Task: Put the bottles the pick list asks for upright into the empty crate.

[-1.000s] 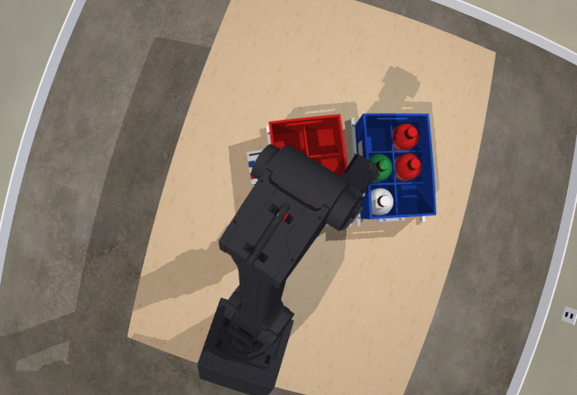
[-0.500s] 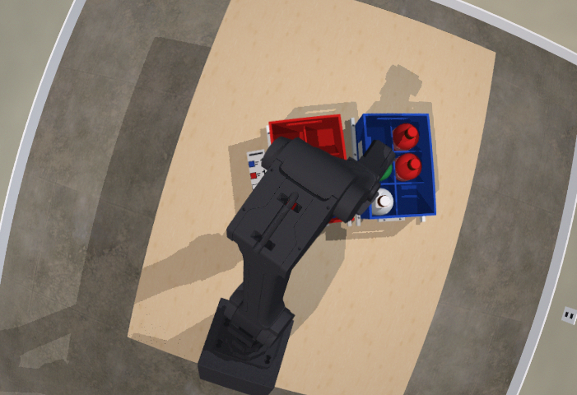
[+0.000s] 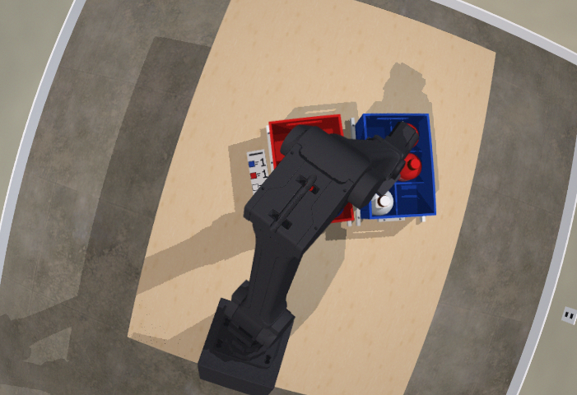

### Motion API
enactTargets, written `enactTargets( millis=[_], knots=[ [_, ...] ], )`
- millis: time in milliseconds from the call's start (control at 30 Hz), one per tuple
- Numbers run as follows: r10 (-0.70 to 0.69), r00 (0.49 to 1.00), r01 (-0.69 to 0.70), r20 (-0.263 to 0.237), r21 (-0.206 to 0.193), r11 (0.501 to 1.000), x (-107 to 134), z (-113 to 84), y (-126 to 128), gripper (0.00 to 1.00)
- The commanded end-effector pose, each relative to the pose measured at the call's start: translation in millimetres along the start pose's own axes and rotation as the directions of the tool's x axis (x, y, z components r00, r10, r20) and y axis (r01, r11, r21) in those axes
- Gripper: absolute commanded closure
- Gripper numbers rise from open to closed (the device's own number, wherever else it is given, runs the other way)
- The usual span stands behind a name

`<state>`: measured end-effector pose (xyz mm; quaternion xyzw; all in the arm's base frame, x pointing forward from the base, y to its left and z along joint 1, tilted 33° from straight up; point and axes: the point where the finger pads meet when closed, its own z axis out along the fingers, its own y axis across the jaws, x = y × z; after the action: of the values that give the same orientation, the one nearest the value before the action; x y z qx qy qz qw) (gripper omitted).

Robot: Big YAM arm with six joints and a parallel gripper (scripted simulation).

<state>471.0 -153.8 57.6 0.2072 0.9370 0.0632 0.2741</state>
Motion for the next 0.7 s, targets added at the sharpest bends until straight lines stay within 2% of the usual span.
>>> enactTargets(
  millis=[0, 33, 467, 533, 567, 600, 667],
  knots=[
    [-0.03, 0.999, 0.031, 0.04, -0.009, 0.999, -27, -15.2, 8, 0.39],
    [-0.015, 1.0, 0.015, 0.009, -0.002, 1.0, -23, -3.0, -1, 0.39],
    [-0.012, 1.0, 0.012, 0.014, 0.001, 1.0, -90, -4.7, -12, 0.39],
    [-0.012, 1.0, 0.012, 0.014, 0.001, 1.0, -90, -4.7, -12, 0.39],
    [-0.024, 0.998, 0.024, 0.051, -0.002, 1.0, -106, -22.0, -5, 0.39],
    [-0.011, 1.0, 0.011, 0.015, 0.001, 1.0, -101, -5.0, -13, 0.39],
    [-0.011, 1.0, 0.011, 0.016, 0.002, 1.0, -111, -5.4, -15, 0.39]
  ],
)
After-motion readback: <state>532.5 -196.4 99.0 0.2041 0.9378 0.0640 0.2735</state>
